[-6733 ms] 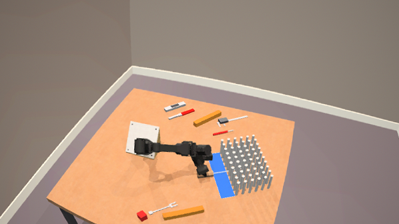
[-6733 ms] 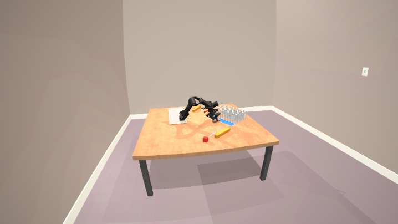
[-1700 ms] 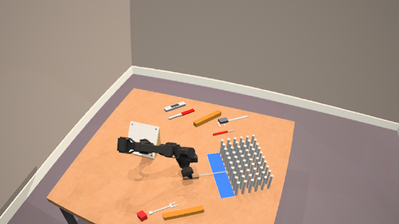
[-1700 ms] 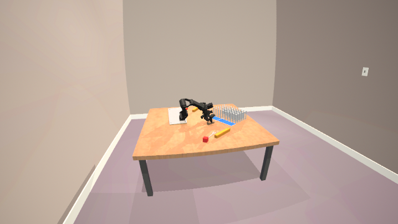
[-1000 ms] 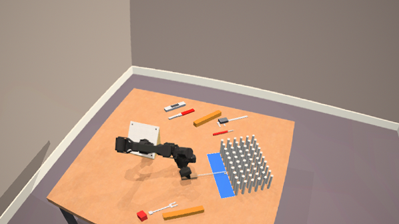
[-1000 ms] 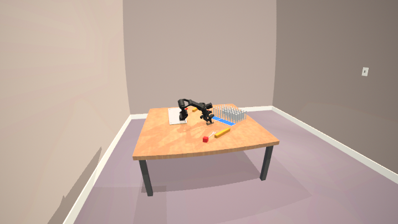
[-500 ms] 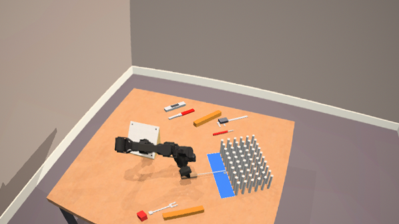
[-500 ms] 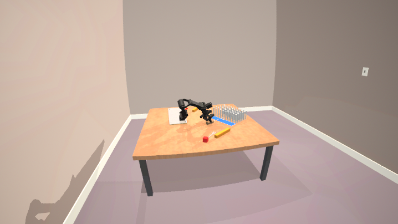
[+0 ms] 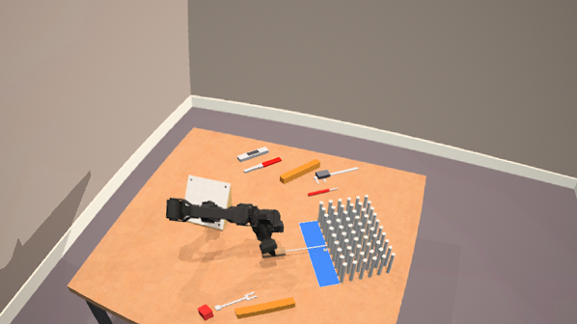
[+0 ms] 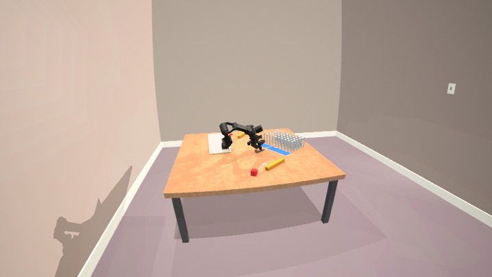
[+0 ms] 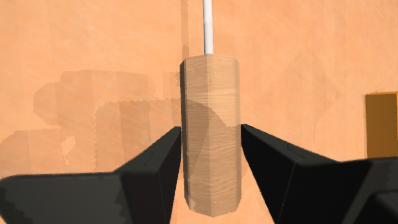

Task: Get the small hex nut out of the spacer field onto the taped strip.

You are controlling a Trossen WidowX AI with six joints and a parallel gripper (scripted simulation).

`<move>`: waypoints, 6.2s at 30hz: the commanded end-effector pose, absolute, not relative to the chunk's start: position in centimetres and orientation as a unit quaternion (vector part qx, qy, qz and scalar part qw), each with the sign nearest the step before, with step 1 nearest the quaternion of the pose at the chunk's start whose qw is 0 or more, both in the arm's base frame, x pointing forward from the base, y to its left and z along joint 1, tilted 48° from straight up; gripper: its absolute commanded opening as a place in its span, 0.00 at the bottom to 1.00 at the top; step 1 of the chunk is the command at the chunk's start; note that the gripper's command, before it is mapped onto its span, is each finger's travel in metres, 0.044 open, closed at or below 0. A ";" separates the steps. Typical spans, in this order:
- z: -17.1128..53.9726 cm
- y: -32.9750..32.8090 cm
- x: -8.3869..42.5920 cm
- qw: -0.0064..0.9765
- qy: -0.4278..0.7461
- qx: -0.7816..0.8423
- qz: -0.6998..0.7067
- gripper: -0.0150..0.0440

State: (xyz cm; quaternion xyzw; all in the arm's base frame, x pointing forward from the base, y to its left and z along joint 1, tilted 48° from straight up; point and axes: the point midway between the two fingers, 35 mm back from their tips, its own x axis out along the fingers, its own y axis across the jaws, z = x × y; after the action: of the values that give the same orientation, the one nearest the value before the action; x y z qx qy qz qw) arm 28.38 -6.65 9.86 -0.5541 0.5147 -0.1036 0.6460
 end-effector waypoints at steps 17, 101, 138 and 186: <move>12.0 -6.8 24.9 0.649 0.513 -0.552 -0.105 0.25; 28.8 -12.5 20.2 0.665 0.597 -0.448 0.024 0.25; 38.7 -15.1 11.1 0.636 0.526 -0.564 -0.008 0.25; 39.8 -16.5 9.9 0.600 0.520 -0.607 -0.025 0.25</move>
State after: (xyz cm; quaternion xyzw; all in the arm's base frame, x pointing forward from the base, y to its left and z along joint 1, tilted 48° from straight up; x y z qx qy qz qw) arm 9.73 -16.35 39.95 -0.6049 0.5239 -0.0278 0.5990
